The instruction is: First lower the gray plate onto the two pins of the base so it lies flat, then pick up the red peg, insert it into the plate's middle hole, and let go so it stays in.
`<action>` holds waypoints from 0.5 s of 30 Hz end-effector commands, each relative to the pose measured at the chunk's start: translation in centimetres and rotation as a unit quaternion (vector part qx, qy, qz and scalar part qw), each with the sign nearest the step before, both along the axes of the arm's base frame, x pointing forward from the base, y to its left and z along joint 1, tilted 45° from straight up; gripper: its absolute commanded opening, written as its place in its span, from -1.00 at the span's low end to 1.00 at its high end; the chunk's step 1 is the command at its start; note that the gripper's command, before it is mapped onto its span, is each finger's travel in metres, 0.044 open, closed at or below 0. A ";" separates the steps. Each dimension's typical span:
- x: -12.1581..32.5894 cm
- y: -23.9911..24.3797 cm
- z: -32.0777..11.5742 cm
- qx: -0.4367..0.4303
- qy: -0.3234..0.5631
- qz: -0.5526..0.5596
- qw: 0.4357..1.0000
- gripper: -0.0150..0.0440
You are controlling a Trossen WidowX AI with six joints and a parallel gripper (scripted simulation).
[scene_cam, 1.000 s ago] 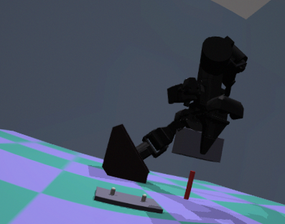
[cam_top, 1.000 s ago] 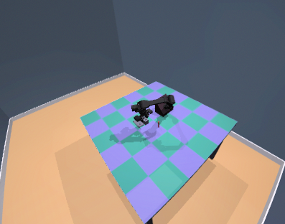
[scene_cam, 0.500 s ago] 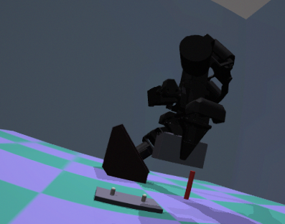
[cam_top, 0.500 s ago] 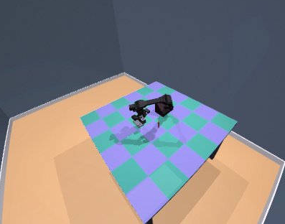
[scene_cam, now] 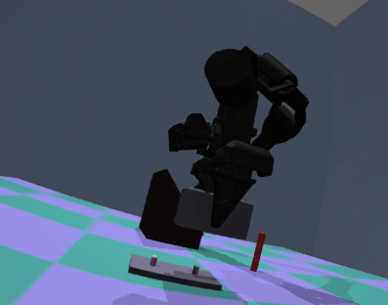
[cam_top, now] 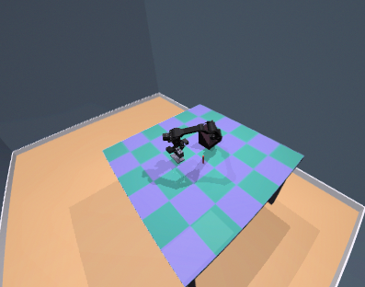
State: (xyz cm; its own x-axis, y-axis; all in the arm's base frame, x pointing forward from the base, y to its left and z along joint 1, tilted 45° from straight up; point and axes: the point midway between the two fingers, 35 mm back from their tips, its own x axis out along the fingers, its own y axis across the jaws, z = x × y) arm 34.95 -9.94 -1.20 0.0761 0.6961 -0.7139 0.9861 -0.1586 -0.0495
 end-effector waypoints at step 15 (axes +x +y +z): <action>-0.7 -1.0 -3.6 0.001 0.005 -0.005 1.000 -0.49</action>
